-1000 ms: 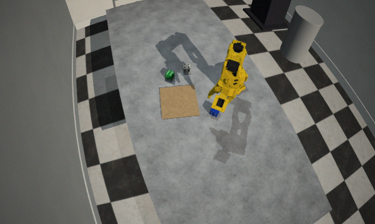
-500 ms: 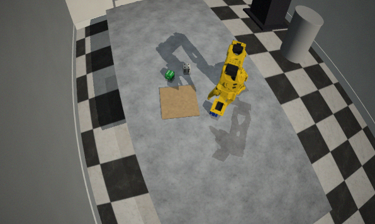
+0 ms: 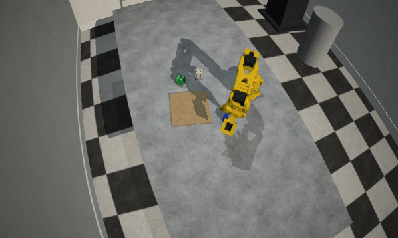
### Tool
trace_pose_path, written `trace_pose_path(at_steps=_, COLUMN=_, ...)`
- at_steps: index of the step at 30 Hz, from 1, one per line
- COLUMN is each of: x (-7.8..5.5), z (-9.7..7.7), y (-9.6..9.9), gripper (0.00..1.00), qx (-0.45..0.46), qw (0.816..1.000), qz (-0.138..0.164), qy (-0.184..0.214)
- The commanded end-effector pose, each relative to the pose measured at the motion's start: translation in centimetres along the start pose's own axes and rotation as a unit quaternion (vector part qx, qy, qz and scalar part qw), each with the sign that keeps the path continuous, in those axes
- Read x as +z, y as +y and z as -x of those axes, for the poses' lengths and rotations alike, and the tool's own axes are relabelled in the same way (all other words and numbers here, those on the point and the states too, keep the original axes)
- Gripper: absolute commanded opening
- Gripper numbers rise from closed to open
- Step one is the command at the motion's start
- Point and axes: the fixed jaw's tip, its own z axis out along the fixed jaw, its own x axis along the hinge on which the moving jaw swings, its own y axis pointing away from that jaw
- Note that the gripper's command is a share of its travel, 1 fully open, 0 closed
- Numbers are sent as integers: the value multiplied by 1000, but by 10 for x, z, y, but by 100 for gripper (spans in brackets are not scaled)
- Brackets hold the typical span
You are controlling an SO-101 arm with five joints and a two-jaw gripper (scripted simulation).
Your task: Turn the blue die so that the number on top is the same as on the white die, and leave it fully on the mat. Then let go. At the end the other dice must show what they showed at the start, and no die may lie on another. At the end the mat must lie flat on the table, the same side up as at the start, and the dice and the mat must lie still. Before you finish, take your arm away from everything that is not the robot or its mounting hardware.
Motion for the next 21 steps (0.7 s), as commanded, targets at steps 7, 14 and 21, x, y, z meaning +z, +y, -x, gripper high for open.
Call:
trace_pose_path(at_steps=7, x=0, z=4, y=1, gripper=35, qx=0, qw=1000, qz=0, qy=1)
trace_pose_path(at_steps=14, x=0, z=4, y=1, gripper=35, qx=0, qw=1000, qz=0, qy=1)
trace_pose_path(at_steps=21, x=0, z=4, y=1, gripper=35, qx=0, qw=1000, qz=0, qy=1)
